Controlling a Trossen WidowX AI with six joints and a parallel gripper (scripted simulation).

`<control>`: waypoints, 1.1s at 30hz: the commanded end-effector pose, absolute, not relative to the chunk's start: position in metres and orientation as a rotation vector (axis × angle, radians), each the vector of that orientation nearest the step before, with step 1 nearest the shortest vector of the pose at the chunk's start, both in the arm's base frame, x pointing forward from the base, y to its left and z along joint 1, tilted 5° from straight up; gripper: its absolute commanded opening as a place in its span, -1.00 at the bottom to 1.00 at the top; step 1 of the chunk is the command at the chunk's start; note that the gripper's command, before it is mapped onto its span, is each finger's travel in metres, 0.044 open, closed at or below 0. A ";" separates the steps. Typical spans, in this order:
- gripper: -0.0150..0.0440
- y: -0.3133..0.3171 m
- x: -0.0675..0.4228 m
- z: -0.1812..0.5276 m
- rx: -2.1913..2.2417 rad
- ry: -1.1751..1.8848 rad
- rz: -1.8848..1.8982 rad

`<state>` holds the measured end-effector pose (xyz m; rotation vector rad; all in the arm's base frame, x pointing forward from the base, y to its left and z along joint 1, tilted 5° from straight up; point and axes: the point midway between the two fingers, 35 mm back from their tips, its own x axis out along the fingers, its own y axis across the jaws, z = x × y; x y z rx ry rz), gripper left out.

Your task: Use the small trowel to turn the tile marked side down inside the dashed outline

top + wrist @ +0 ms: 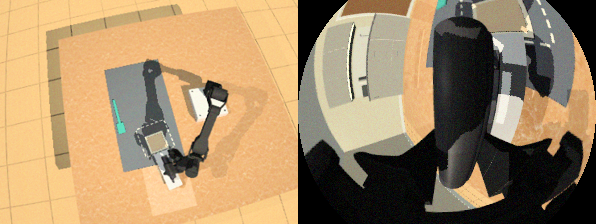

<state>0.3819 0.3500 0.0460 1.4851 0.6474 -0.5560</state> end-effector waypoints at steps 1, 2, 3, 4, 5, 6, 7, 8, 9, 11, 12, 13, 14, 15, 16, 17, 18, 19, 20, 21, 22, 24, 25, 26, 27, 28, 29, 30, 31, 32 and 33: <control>-0.49 0.348 0.388 0.045 1.501 0.623 -0.558; -0.49 0.348 0.388 0.043 1.501 0.623 -0.558; -0.49 0.348 0.388 0.042 1.501 0.623 -0.558; -0.49 0.348 0.388 0.040 1.501 0.623 -0.558; -0.49 0.349 0.388 0.038 1.501 0.623 -0.558; -0.49 0.349 0.388 0.037 1.501 0.623 -0.558; -0.49 0.349 0.388 0.035 1.501 0.624 -0.558; -0.49 0.349 0.388 0.034 1.501 0.624 -0.558; -0.49 0.349 0.388 0.032 1.501 0.624 -0.558; -0.49 0.349 0.388 0.029 1.501 0.624 -0.558; -0.49 0.349 0.388 0.027 1.501 0.624 -0.558; -0.49 0.349 0.388 0.025 1.501 0.624 -0.558; -0.49 0.350 0.388 0.024 1.501 0.624 -0.559; -0.49 0.350 0.388 0.022 1.501 0.624 -0.559; -0.49 0.350 0.388 0.021 1.501 0.624 -0.559; -0.49 0.350 0.388 0.019 1.501 0.624 -0.559; -0.49 0.350 0.388 0.017 1.501 0.624 -0.559; -0.49 0.350 0.388 0.016 1.501 0.624 -0.559; -0.49 0.350 0.388 0.014 1.501 0.624 -0.559; -0.49 0.350 0.388 0.014 1.501 0.624 -0.559; -0.49 0.350 0.388 0.013 1.501 0.624 -0.559; -0.49 0.349 0.388 0.013 1.501 0.624 -0.559; -0.49 0.348 0.388 0.013 1.501 0.624 -0.559; -0.49 0.346 0.388 0.013 1.501 0.624 -0.559; -0.49 0.345 0.388 0.013 1.501 0.624 -0.559; -0.49 0.343 0.388 0.013 1.501 0.624 -0.559; -0.49 0.341 0.388 0.013 1.501 0.624 -0.559; -0.49 0.340 0.388 0.013 1.500 0.624 -0.559; -0.49 0.338 0.388 0.013 1.500 0.624 -0.559; -0.49 0.337 0.388 0.013 1.500 0.624 -0.559; -0.49 0.335 0.389 0.013 1.500 0.624 -0.559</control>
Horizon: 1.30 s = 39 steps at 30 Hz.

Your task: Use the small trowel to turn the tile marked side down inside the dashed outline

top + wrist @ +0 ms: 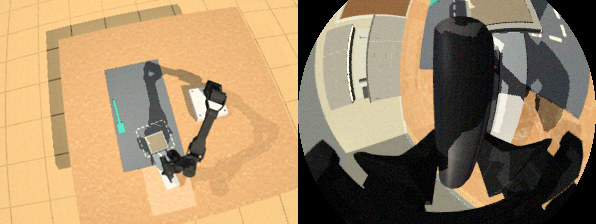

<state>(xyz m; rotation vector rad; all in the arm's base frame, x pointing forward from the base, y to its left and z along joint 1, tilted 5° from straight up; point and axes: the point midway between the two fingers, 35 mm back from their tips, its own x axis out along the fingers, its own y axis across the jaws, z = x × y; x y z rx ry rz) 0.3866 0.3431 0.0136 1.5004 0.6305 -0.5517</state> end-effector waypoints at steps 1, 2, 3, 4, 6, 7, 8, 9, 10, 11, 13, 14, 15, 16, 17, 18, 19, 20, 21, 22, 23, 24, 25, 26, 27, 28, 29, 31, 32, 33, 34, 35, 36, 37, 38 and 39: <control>-0.49 0.333 0.389 0.013 1.500 0.624 -0.559; -0.49 0.332 0.389 0.013 1.500 0.624 -0.559; -0.49 0.330 0.389 0.013 1.500 0.623 -0.559; -0.49 0.329 0.389 0.012 1.499 0.623 -0.559; -0.49 0.326 0.389 0.012 1.499 0.623 -0.559; -0.49 0.326 0.389 0.012 1.499 0.623 -0.559; -0.49 0.327 0.389 0.013 1.499 0.623 -0.559; -0.49 0.328 0.389 0.014 1.499 0.623 -0.559; -0.49 0.330 0.389 0.016 1.499 0.623 -0.559; -0.49 0.332 0.389 0.019 1.500 0.623 -0.559; -0.49 0.337 0.390 0.024 1.500 0.624 -0.558; -0.49 0.340 0.390 0.027 1.500 0.624 -0.558; -0.49 0.342 0.390 0.030 1.500 0.624 -0.558; -0.49 0.344 0.390 0.033 1.500 0.624 -0.558; -0.49 0.347 0.390 0.036 1.501 0.624 -0.558; -0.49 0.349 0.390 0.038 1.501 0.624 -0.558; -0.49 0.351 0.390 0.041 1.501 0.624 -0.558; -0.49 0.354 0.390 0.044 1.502 0.624 -0.558; -0.49 0.356 0.390 0.047 1.502 0.624 -0.558; -0.49 0.358 0.390 0.050 1.502 0.624 -0.558; -0.49 0.360 0.390 0.052 1.502 0.624 -0.558; -0.49 0.361 0.390 0.054 1.502 0.624 -0.558; -0.49 0.361 0.390 0.054 1.502 0.625 -0.558; -0.49 0.360 0.390 0.054 1.503 0.624 -0.560; -0.49 0.357 0.393 0.054 1.504 0.623 -0.564; -0.49 0.352 0.397 0.054 1.507 0.621 -0.571; -0.49 0.346 0.401 0.055 1.509 0.618 -0.579; -0.49 0.335 0.409 0.055 1.509 0.617 -0.594; -0.49 0.330 0.413 0.054 1.504 0.619 -0.600; -0.49 0.325 0.416 0.054 1.497 0.623 -0.606; -0.49 0.321 0.419 0.053 1.490 0.627 -0.611; -0.49 0.316 0.421 0.052 1.483 0.631 -0.616; -0.49 0.311 0.424 0.051 1.473 0.638 -0.621; -0.49 0.305 0.428 0.050 1.460 0.646 -0.627; -0.49 0.300 0.431 0.049 1.448 0.655 -0.632; -0.49 0.294 0.434 0.048 1.436 0.663 -0.637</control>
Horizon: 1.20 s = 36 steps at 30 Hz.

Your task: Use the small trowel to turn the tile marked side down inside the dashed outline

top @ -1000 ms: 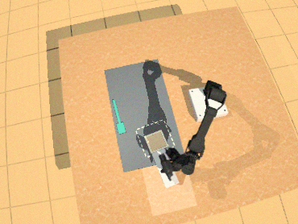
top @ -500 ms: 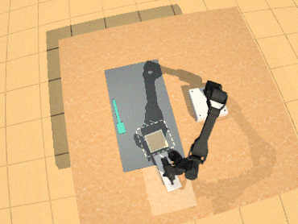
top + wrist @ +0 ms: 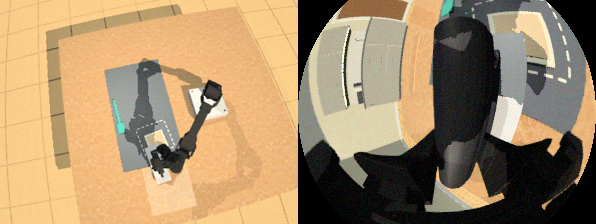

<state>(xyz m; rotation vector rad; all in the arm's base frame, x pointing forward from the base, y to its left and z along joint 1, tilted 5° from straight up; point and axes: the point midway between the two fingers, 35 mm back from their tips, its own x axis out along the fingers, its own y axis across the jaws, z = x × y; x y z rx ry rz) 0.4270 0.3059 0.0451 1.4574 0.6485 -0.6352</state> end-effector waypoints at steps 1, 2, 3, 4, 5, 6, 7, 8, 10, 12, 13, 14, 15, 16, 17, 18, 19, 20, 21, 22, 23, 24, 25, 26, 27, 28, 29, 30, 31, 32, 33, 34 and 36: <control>-0.49 0.288 0.437 0.047 1.424 0.672 -0.643; -0.49 0.282 0.440 0.046 1.413 0.681 -0.648; -0.49 0.276 0.443 0.045 1.402 0.690 -0.652; -0.49 0.270 0.446 0.044 1.391 0.699 -0.657; -0.49 0.264 0.449 0.043 1.380 0.708 -0.661; -0.49 0.258 0.451 0.042 1.370 0.717 -0.665; -0.49 0.252 0.455 0.042 1.374 0.712 -0.673; -0.49 0.245 0.458 0.042 1.378 0.706 -0.680; -0.49 0.231 0.464 0.042 1.387 0.695 -0.695; -0.49 0.219 0.468 0.042 1.385 0.696 -0.705; -0.49 0.214 0.470 0.041 1.381 0.700 -0.709; -0.49 0.210 0.471 0.041 1.374 0.707 -0.711; -0.49 0.206 0.472 0.040 1.368 0.713 -0.713; -0.49 0.202 0.474 0.040 1.362 0.720 -0.715; -0.49 0.198 0.475 0.039 1.353 0.727 -0.716; -0.49 0.193 0.476 0.038 1.342 0.736 -0.717; -0.49 0.187 0.477 0.038 1.331 0.746 -0.719; -0.49 0.182 0.478 0.037 1.319 0.756 -0.720; -0.49 0.176 0.479 0.036 1.308 0.766 -0.720; -0.49 0.170 0.480 0.036 1.297 0.776 -0.721; -0.49 0.164 0.481 0.035 1.286 0.787 -0.721; -0.49 0.159 0.482 0.034 1.275 0.797 -0.722; -0.49 0.153 0.483 0.034 1.265 0.807 -0.721; -0.49 0.147 0.483 0.033 1.254 0.817 -0.721; -0.49 0.141 0.484 0.032 1.247 0.828 -0.721; -0.49 0.135 0.485 0.032 1.241 0.839 -0.721; -0.49 0.129 0.486 0.031 1.234 0.850 -0.721; -0.49 0.123 0.486 0.030 1.228 0.861 -0.721; -0.49 0.117 0.487 0.030 1.222 0.872 -0.720; -0.49 0.111 0.487 0.029 1.217 0.883 -0.719; -0.49 0.105 0.487 0.028 1.211 0.894 -0.717; -0.49 0.099 0.487 0.028 1.206 0.904 -0.716; -0.49 0.088 0.488 0.027 1.197 0.925 -0.711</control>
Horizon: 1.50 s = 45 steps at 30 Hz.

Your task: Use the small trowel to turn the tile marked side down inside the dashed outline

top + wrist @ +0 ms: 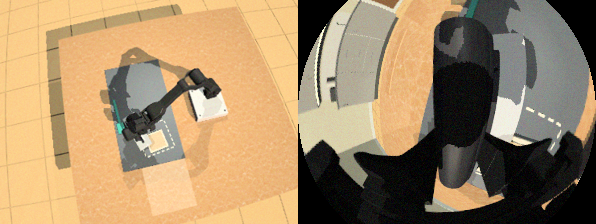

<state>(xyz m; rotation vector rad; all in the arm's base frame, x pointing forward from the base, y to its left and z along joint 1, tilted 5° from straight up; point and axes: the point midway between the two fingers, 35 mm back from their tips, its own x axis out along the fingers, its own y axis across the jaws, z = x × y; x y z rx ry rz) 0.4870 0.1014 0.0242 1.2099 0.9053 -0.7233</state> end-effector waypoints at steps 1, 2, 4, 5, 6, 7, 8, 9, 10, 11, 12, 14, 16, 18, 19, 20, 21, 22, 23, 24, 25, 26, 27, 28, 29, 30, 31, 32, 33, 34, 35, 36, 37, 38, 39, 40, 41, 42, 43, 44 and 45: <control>-0.49 0.082 0.488 0.026 1.193 0.936 -0.709; -0.49 0.076 0.487 0.026 1.189 0.946 -0.706; -0.49 0.064 0.487 0.025 1.181 0.966 -0.700; -0.49 0.058 0.487 0.024 1.178 0.976 -0.696; -0.49 0.053 0.486 0.024 1.175 0.985 -0.692; -0.49 0.047 0.486 0.024 1.172 0.995 -0.688; -0.49 0.041 0.485 0.023 1.170 1.004 -0.683; -0.49 0.036 0.484 0.023 1.167 1.013 -0.679; -0.49 0.030 0.484 0.023 1.165 1.022 -0.674; -0.49 0.024 0.483 0.023 1.164 1.031 -0.668; -0.49 0.019 0.482 0.022 1.162 1.039 -0.663; -0.49 0.008 0.480 0.022 1.159 1.056 -0.651; -0.49 -0.003 0.478 0.022 1.158 1.071 -0.638; -0.49 -0.014 0.475 0.022 1.157 1.085 -0.624; -0.49 -0.019 0.474 0.022 1.157 1.092 -0.616; -0.49 -0.025 0.473 0.022 1.157 1.098 -0.609; -0.49 -0.030 0.471 0.022 1.157 1.104 -0.601; -0.49 -0.035 0.470 0.022 1.157 1.110 -0.593; -0.49 -0.040 0.468 0.022 1.158 1.116 -0.585; -0.49 -0.046 0.467 0.022 1.159 1.121 -0.576; -0.49 -0.051 0.465 0.023 1.159 1.126 -0.568; -0.49 -0.056 0.463 0.023 1.161 1.130 -0.559; -0.49 -0.061 0.462 0.023 1.162 1.134 -0.550; -0.49 -0.066 0.460 0.023 1.163 1.138 -0.540; -0.49 -0.071 0.458 0.024 1.164 1.141 -0.531; -0.49 -0.076 0.456 0.024 1.166 1.144 -0.521; -0.49 -0.081 0.454 0.024 1.168 1.147 -0.512; -0.49 -0.086 0.452 0.025 1.169 1.149 -0.502; -0.49 -0.091 0.450 0.025 1.171 1.151 -0.492; -0.49 -0.096 0.448 0.026 1.173 1.153 -0.481; -0.49 -0.100 0.446 0.026 1.175 1.154 -0.471; -0.49 -0.105 0.443 0.027 1.177 1.155 -0.461; -0.49 -0.110 0.441 0.027 1.179 1.155 -0.450; -0.49 -0.115 0.439 0.028 1.181 1.155 -0.439; -0.49 -0.119 0.436 0.028 1.184 1.154 -0.429; -0.49 -0.124 0.434 0.029 1.186 1.153 -0.418; -0.49 -0.128 0.432 0.030 1.188 1.152 -0.407; -0.49 -0.133 0.429 0.030 1.191 1.150 -0.396; -0.49 -0.138 0.427 0.031 1.193 1.148 -0.385; -0.49 -0.142 0.424 0.032 1.195 1.145 -0.374; -0.49 -0.146 0.421 0.032 1.198 1.142 -0.363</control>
